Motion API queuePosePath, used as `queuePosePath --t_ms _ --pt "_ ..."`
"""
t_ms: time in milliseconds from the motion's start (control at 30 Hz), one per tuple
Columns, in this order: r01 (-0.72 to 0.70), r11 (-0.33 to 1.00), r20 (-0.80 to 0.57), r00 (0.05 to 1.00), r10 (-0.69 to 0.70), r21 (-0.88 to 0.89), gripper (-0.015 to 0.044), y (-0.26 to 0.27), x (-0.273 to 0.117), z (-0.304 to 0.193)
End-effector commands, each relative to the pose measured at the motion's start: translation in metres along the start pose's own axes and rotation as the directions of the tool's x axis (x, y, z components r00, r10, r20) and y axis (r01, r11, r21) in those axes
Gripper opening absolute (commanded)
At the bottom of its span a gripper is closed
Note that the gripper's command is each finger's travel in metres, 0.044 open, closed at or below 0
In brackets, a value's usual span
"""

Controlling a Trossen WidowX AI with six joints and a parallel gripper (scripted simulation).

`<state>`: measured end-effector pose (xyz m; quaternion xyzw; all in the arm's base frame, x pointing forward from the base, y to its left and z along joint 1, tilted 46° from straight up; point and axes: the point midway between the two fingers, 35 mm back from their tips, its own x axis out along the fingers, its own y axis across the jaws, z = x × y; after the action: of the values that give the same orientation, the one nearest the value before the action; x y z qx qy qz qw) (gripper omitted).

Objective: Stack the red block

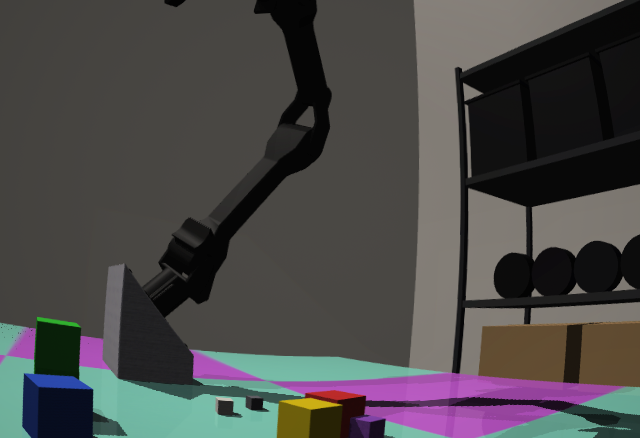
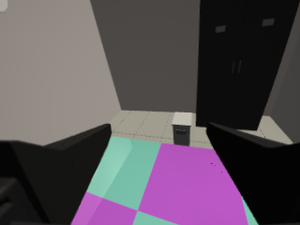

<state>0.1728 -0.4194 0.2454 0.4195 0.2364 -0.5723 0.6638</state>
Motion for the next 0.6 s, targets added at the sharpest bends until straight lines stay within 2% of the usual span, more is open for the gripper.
queuePosePath --t_ms 0,300,567 --pt "-0.100 0.980 -0.154 0.985 0.073 -0.172 0.0440 0.035 0.012 -0.050" --pt "-0.409 0.793 -0.501 0.851 0.154 -0.451 0.0440 0.097 0.011 -0.175" --pt "-0.689 0.522 -0.757 0.643 0.120 -0.503 0.0440 0.122 -0.015 -0.285"
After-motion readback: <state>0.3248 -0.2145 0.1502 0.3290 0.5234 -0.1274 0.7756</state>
